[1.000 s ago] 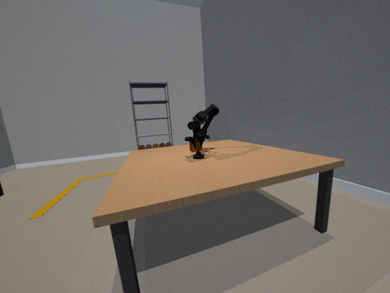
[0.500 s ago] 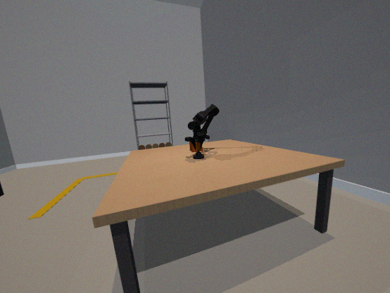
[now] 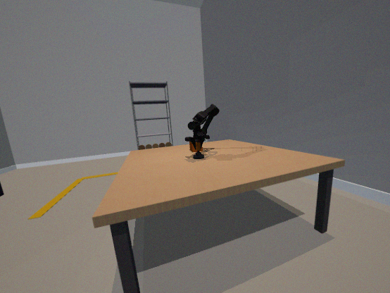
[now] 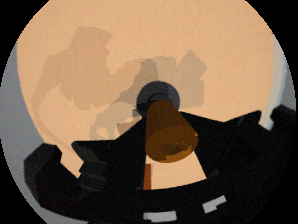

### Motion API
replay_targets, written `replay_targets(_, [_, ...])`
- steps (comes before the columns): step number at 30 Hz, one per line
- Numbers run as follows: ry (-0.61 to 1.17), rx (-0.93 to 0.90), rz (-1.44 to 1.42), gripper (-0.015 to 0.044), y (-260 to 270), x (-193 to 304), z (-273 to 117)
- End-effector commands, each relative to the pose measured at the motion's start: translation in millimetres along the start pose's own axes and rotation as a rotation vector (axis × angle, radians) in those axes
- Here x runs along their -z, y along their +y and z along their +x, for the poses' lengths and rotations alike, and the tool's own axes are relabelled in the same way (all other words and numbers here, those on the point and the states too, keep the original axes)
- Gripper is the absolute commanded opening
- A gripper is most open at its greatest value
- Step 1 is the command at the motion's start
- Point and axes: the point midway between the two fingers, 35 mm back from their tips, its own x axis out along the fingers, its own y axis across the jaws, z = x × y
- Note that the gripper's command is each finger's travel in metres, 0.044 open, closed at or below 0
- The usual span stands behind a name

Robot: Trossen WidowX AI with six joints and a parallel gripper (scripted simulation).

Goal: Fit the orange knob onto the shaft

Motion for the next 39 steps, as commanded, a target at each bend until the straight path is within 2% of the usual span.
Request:
replay_targets(1, [-0.005, -0.001, -0.001, 0.0, 0.7, -0.6, -3.3])
replay_targets(9, [-0.005, 0.0, -0.211, 0.0, -1.1, -2.7, -2.5])
replay_targets(39, [-0.005, -0.001, -0.211, 0.0, 0.1, -0.6, 1.6])
